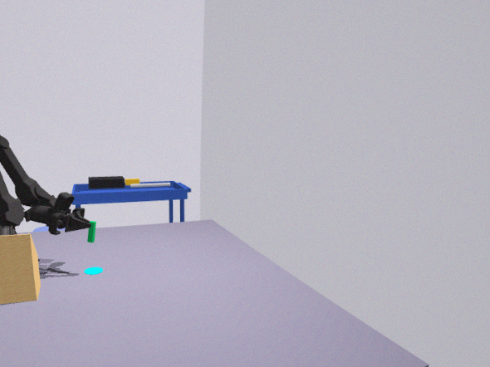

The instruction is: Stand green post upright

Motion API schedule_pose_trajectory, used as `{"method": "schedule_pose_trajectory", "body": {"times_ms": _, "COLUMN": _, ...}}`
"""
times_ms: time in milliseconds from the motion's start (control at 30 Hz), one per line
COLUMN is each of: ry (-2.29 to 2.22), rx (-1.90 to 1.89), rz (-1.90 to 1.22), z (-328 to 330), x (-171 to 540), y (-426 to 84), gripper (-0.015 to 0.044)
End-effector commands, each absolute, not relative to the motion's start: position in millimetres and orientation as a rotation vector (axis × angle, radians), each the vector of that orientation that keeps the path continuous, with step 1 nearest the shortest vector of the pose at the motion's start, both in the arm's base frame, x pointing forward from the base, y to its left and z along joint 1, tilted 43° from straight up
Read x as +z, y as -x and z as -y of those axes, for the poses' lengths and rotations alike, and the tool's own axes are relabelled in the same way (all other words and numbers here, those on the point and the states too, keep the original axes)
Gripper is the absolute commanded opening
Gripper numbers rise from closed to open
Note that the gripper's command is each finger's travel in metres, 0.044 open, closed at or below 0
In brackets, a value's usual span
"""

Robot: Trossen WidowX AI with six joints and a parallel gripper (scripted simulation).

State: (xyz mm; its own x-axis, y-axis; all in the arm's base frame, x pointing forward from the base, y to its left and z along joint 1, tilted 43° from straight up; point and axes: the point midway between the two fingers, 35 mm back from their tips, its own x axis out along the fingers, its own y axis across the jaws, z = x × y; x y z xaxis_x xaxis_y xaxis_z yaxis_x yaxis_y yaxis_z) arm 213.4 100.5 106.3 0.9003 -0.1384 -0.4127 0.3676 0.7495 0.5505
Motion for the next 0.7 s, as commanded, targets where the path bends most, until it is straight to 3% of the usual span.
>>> {"method": "schedule_pose_trajectory", "body": {"times_ms": 0, "ry": -0.702, "rx": -0.280, "rz": -0.329, "z": -99.9, "x": 109.5, "y": -212.0, "gripper": 0.0023}}
{"method": "schedule_pose_trajectory", "body": {"times_ms": 667, "ry": -0.763, "rx": -0.269, "rz": -0.265, "z": -99.1, "x": 114.6, "y": -208.0, "gripper": 0.0023}}
